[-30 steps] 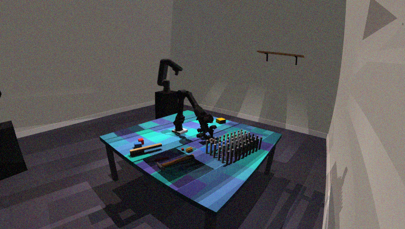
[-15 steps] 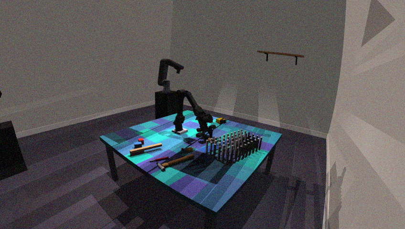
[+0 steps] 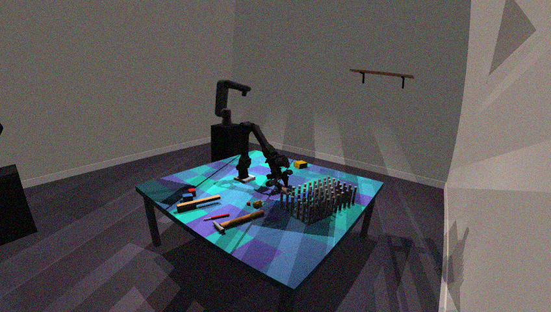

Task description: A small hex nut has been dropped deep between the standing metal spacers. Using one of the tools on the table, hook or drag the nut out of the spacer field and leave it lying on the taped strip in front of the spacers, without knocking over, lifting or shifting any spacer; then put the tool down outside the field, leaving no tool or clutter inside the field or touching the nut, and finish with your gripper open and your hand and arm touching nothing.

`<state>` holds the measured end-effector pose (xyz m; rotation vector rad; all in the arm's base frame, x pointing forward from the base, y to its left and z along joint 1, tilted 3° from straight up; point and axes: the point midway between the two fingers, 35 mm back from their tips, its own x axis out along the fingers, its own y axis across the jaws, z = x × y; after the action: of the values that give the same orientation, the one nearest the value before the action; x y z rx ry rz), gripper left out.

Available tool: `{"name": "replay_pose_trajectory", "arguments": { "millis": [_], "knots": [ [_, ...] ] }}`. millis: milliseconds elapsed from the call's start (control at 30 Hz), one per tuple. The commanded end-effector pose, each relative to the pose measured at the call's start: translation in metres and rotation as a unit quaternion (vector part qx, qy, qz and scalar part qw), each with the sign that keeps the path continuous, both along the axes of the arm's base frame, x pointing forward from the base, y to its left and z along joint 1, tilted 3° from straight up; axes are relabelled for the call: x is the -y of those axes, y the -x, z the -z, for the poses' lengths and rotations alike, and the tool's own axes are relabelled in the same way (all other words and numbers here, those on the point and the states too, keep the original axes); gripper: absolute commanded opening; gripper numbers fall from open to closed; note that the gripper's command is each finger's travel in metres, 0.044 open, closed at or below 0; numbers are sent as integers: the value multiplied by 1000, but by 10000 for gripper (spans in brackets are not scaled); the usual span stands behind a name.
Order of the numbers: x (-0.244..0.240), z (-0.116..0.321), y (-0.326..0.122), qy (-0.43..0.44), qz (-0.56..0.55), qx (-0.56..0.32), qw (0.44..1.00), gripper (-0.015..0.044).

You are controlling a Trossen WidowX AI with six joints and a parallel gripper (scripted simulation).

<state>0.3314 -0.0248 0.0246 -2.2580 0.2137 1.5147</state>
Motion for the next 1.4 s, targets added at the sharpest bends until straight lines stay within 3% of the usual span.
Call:
{"name": "replay_pose_trajectory", "arguments": {
  "millis": [0,1367],
  "knots": [
    [-1,0,4,1,2,1,1000,0],
    [-10,-1,28,1,2,1,1000,0]
  ]
}}
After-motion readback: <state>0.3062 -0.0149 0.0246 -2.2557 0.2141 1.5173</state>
